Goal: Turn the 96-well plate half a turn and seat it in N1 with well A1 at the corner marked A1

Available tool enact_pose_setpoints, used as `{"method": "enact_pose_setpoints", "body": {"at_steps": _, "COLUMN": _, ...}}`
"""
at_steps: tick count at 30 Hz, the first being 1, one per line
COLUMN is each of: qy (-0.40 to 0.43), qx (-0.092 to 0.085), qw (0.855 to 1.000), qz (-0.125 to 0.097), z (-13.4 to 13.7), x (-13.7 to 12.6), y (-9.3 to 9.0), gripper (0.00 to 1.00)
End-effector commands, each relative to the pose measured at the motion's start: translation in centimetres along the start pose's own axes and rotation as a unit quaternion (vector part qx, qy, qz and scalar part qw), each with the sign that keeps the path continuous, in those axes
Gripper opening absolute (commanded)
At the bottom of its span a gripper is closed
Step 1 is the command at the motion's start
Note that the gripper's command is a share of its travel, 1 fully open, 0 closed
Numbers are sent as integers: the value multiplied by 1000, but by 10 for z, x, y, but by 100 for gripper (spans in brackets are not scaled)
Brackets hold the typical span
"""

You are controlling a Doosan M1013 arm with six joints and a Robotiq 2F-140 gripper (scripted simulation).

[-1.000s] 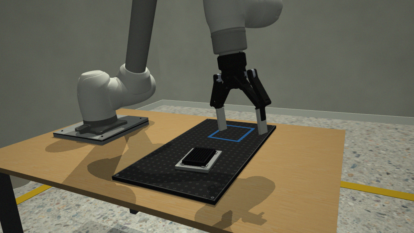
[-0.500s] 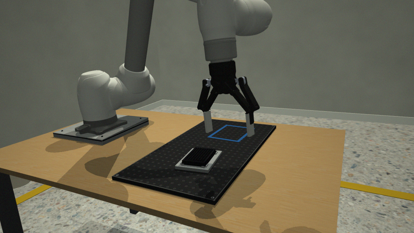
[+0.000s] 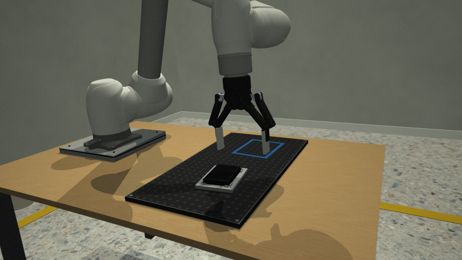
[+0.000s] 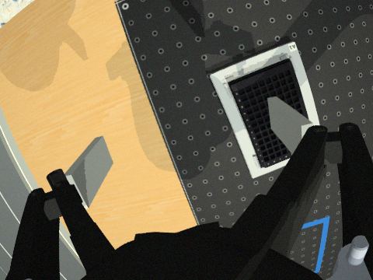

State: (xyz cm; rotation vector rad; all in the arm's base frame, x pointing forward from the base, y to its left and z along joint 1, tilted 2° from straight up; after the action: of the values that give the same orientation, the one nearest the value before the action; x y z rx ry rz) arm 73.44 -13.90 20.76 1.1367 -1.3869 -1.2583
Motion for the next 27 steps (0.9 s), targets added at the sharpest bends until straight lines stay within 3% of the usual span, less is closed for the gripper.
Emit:
{"method": "enact_pose_setpoints", "body": {"at_steps": 1, "qy": 16, "qx": -5, "qw": 1000, "qz": -1, "z": 12, "x": -4, "y": -4, "gripper": 100}}
{"method": "enact_pose_setpoints", "body": {"at_steps": 4, "qy": 51, "qx": -16, "qw": 999, "qz": -2, "z": 24, "x": -7, "y": -7, "gripper": 100}}
{"method": "enact_pose_setpoints", "body": {"at_steps": 12, "qy": 51, "qx": -16, "qw": 999, "qz": -2, "z": 52, "x": -15, "y": -15, "gripper": 100}}
{"method": "enact_pose_setpoints", "body": {"at_steps": 16, "qy": 102, "qx": -32, "qw": 994, "qz": -5, "z": 68, "x": -19, "y": -20, "gripper": 100}}
{"method": "enact_pose_setpoints", "body": {"at_steps": 23, "qy": 102, "qx": -32, "qw": 994, "qz": -5, "z": 101, "x": -27, "y": -29, "gripper": 100}}
{"method": "enact_pose_setpoints", "body": {"at_steps": 27, "qy": 102, "qx": -32, "qw": 994, "qz": -5, "z": 102, "x": -28, "y": -29, "gripper": 100}}
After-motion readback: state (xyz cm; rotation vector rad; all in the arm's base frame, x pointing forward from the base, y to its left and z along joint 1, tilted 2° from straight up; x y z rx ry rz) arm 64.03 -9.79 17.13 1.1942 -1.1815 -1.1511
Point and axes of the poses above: the point where the finger pads meet when closed, its own y axis back along the fingers, its own z axis across the jaws, x = y × z, the point moved 9 cm from there along y, back along the fingers, and after that the axes turned 8 degrees about -y, right-handed, at the moved point
